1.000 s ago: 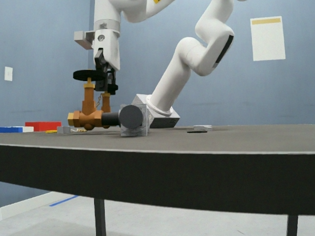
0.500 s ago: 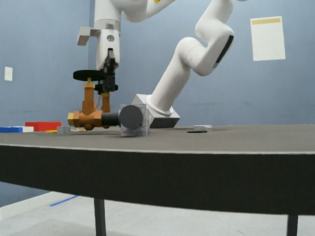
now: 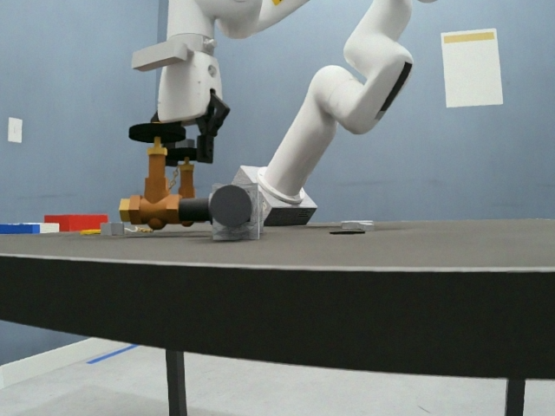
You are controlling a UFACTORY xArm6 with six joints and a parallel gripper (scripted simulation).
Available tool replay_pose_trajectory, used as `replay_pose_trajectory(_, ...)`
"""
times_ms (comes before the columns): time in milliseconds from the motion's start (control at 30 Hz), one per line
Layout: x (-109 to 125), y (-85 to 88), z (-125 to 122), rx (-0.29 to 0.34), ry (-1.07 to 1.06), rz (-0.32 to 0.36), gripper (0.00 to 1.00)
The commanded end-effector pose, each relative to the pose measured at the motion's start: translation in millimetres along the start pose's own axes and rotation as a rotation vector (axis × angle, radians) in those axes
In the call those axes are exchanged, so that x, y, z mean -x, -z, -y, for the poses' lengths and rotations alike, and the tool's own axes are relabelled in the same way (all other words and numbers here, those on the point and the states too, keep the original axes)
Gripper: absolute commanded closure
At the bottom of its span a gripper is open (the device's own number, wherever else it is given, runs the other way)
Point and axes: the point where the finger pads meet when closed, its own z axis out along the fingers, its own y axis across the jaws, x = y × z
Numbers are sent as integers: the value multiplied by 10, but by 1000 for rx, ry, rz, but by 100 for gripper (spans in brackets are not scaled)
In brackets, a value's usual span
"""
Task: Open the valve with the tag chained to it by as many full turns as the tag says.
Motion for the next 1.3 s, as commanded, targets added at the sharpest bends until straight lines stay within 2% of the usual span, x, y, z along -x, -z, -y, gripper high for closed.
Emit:
replay_pose_trajectory(0,-13,13,-2,-9,280,-17,100)
replay_pose_trajectory(100,-13,13,-2,-8,325,-17,100)
replay_pose_trajectory(133,-13,13,-2,-6,455,-17,100)
replay_pose_trajectory(600,-13,13,-2,8,1042,-12,100)
replay_pose_trajectory(667,-13,13,-2,8,1042,-12,100)
replay_pose_trajectory(700,-13,13,-2,7,1170,-15,100)
replay_pose_trajectory(1067,-13,13,-2,-5,1614,-45,100)
replay_pose_trajectory(1267,-13,13,-2,-6,1633,-48,100)
